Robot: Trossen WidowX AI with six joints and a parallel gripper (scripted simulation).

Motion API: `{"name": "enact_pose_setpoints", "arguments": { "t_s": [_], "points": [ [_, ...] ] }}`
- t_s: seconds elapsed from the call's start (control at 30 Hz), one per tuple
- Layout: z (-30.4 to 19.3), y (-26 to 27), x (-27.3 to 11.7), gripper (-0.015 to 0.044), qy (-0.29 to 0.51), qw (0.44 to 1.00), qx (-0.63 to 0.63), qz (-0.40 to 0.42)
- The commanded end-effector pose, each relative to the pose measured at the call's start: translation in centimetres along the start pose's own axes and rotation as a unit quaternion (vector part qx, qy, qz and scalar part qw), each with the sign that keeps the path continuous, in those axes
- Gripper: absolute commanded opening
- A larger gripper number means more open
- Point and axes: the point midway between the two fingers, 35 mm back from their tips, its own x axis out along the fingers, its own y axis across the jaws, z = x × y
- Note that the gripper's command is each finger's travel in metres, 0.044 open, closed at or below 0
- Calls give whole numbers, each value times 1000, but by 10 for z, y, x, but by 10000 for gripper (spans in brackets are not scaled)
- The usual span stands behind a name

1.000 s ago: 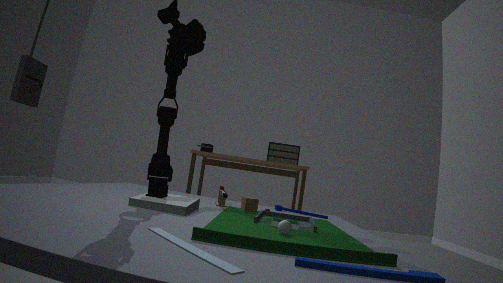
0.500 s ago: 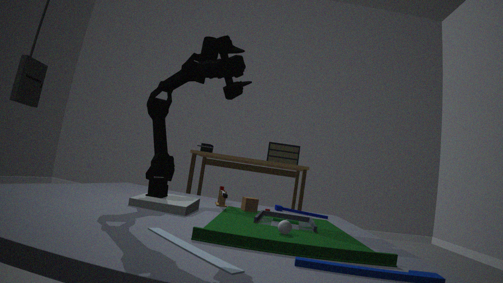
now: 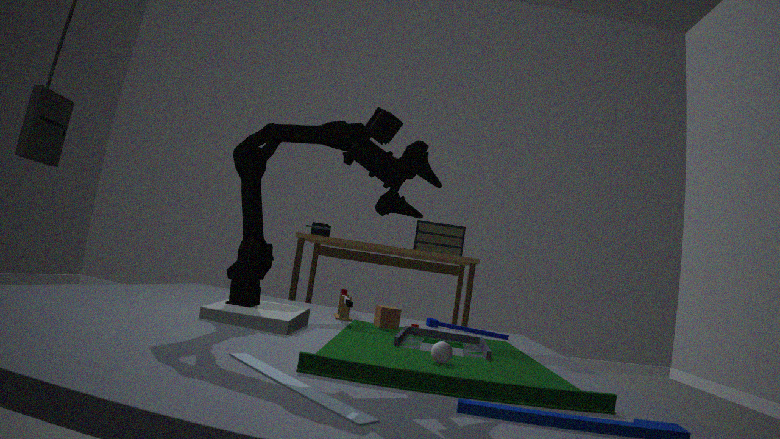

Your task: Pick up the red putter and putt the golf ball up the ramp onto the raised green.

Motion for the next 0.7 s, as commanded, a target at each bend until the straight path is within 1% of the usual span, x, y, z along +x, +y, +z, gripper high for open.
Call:
{"name": "enact_pose_setpoints", "arguments": {
  "t_s": [0.0,0.17,0.3,0.47,0.67],
  "points": [
    [24,64,20,440,-14,995,-18,96],
    [49,138,31,440,-24,977,-66,202],
    [64,196,29,440,-30,952,-116,281],
    [74,270,13,440,-32,909,-184,374],
    [72,353,-21,440,-27,835,-276,475]
  ]
}}
